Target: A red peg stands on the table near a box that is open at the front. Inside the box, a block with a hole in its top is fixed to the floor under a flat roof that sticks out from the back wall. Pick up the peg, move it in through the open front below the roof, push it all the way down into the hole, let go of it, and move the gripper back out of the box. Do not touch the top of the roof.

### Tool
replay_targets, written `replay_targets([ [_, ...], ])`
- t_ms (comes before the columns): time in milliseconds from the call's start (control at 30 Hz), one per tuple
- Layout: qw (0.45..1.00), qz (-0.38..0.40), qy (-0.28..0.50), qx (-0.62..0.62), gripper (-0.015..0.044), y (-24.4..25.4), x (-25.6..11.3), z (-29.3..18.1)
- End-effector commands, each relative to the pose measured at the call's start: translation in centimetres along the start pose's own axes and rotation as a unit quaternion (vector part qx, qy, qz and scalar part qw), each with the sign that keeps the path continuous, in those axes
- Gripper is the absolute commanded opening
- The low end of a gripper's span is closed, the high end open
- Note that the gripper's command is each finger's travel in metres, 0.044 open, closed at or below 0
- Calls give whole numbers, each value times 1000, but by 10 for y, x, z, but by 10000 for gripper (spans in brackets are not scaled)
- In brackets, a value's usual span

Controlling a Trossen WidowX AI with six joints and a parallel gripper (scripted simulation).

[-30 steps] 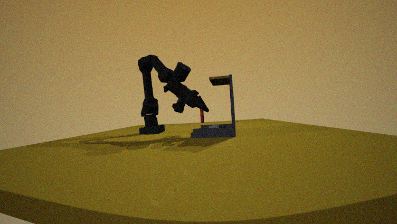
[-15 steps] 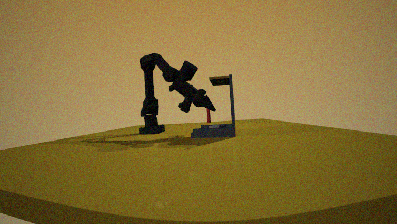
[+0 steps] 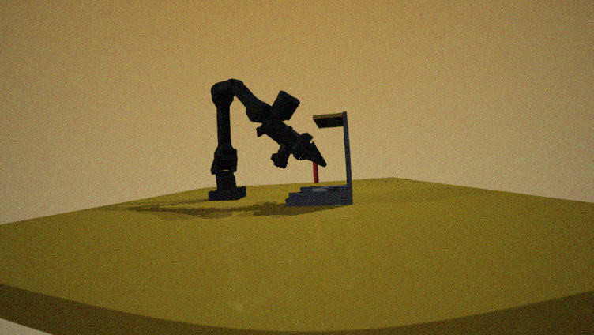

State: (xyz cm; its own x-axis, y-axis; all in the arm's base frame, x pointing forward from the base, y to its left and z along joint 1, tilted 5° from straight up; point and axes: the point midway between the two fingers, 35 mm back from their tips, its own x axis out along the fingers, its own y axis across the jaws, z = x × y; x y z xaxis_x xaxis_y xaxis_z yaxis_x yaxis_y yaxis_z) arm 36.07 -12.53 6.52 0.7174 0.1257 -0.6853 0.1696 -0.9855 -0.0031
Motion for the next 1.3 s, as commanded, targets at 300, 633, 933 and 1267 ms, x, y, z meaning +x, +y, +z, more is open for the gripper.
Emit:
replay_targets([
  [300,1000,2,-1,3,0,1,6,-5],
  [633,1000,2,0,3,0,2,10,-8],
  [933,1000,2,0,3,0,3,14,-11],
  [1267,1000,2,0,2,0,5,17,-14],
])
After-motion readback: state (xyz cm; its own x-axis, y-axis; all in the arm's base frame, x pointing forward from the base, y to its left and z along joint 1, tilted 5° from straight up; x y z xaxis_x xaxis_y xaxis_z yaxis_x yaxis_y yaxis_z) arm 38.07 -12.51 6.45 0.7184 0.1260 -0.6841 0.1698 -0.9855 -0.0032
